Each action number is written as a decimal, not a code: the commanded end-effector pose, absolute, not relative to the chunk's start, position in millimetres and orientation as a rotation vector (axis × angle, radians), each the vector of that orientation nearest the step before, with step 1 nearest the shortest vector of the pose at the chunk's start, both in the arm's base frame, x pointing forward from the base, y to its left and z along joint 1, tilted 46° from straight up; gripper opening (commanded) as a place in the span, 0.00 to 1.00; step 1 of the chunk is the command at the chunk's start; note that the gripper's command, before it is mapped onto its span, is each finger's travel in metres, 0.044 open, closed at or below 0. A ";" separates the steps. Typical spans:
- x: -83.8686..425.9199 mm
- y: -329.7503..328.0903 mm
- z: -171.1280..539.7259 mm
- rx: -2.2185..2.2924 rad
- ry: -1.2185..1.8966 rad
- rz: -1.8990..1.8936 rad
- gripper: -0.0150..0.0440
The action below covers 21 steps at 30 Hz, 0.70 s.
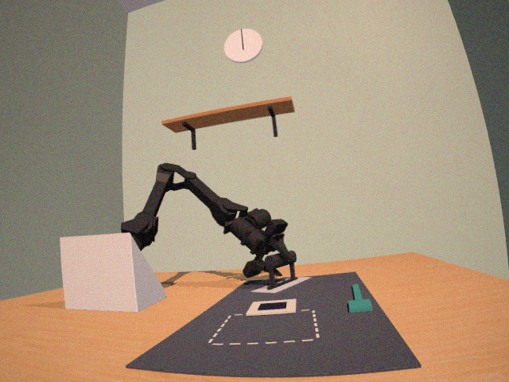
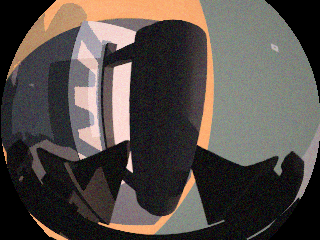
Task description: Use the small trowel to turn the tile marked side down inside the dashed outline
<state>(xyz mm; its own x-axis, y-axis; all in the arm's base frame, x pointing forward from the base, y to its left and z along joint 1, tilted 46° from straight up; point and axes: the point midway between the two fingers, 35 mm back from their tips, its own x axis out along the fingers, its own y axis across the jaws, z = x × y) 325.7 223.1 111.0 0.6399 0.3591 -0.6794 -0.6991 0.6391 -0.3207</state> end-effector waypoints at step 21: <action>326.0 224.5 109.3 -0.616 0.612 0.657 0.33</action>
